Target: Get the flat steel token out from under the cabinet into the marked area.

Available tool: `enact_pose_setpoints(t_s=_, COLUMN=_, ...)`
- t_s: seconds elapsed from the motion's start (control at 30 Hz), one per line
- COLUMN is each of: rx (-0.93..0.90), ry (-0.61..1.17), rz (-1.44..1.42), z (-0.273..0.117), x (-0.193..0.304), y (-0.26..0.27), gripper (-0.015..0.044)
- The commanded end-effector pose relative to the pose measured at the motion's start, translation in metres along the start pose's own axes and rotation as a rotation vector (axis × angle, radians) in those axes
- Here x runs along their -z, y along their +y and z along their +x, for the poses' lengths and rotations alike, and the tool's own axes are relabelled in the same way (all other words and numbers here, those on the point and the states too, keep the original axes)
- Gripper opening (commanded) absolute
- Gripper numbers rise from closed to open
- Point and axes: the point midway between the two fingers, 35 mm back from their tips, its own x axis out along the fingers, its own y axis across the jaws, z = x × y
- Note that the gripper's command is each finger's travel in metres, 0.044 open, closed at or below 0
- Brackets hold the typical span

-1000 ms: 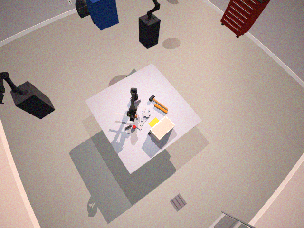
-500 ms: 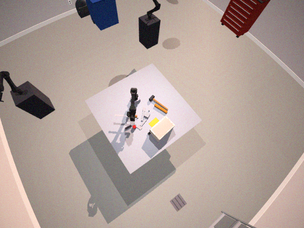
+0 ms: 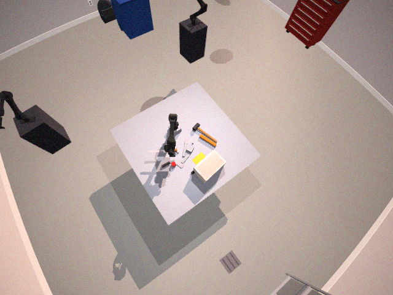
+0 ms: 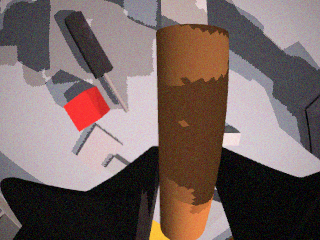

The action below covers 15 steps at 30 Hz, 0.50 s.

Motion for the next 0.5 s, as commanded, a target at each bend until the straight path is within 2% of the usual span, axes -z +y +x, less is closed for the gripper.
enact_pose_setpoints(t_s=0.0, rx=-0.002, ry=-0.008, rz=-0.035, z=-0.0015, x=-0.0009, y=0.0001, gripper=0.0)
enact_pose_setpoints(t_s=0.47, rx=-0.002, ry=-0.008, rz=-0.146, z=-0.0015, x=-0.0005, y=0.0, gripper=0.0)
